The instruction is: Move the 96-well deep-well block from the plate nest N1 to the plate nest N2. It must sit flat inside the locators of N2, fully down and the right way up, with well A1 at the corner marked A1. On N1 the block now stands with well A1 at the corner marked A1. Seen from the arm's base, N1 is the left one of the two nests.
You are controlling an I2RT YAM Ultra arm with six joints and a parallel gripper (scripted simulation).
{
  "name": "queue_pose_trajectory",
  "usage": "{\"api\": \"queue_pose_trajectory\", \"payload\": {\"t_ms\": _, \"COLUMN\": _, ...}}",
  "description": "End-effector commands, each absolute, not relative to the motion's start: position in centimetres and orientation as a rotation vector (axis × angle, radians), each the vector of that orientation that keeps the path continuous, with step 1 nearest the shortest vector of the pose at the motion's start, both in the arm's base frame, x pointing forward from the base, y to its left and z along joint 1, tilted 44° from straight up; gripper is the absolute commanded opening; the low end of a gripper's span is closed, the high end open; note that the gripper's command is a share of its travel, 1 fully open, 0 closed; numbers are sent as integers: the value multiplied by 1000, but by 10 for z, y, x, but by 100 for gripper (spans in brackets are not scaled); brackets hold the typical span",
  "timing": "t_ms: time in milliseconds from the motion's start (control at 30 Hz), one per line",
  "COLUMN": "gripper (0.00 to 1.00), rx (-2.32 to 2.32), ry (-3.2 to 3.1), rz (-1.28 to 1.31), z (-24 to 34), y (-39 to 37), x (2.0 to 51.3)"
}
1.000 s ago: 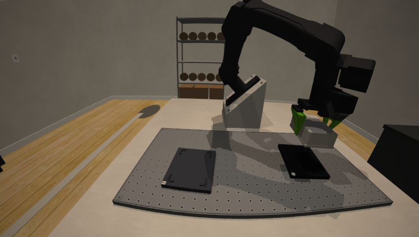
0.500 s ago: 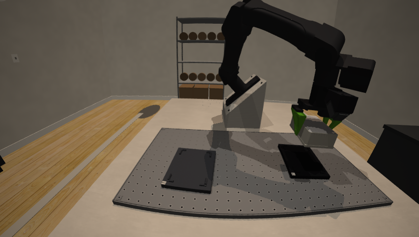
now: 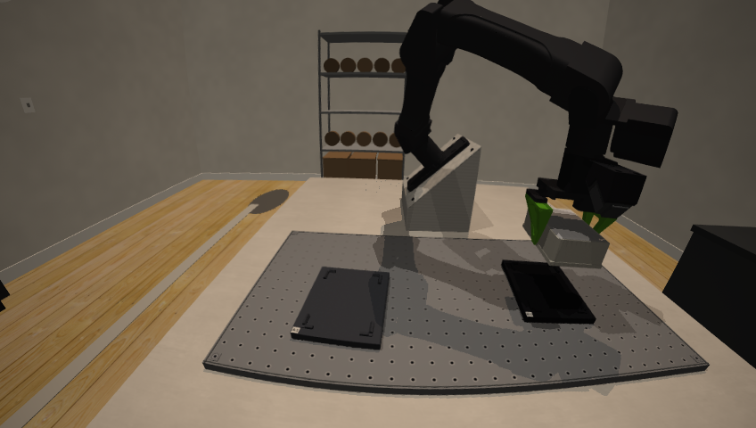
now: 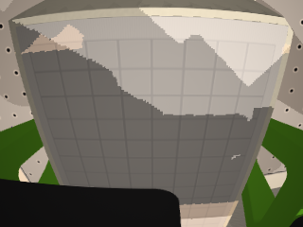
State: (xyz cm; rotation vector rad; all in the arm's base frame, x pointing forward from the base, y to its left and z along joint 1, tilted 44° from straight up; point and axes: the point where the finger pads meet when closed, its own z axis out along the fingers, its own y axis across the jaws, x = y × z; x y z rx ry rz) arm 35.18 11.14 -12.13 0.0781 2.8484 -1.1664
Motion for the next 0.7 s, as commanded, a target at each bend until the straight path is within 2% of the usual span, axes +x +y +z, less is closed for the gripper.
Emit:
{"api": "queue_pose_trajectory", "payload": {"t_ms": 0, "gripper": 0, "rx": 60, "ry": 2828, "rz": -1122, "z": -107, "y": 128, "x": 356}}
{"api": "queue_pose_trajectory", "payload": {"t_ms": 667, "gripper": 0, "rx": 6, "ry": 2846, "rz": -1151, "z": -71, "y": 74, "x": 363}}
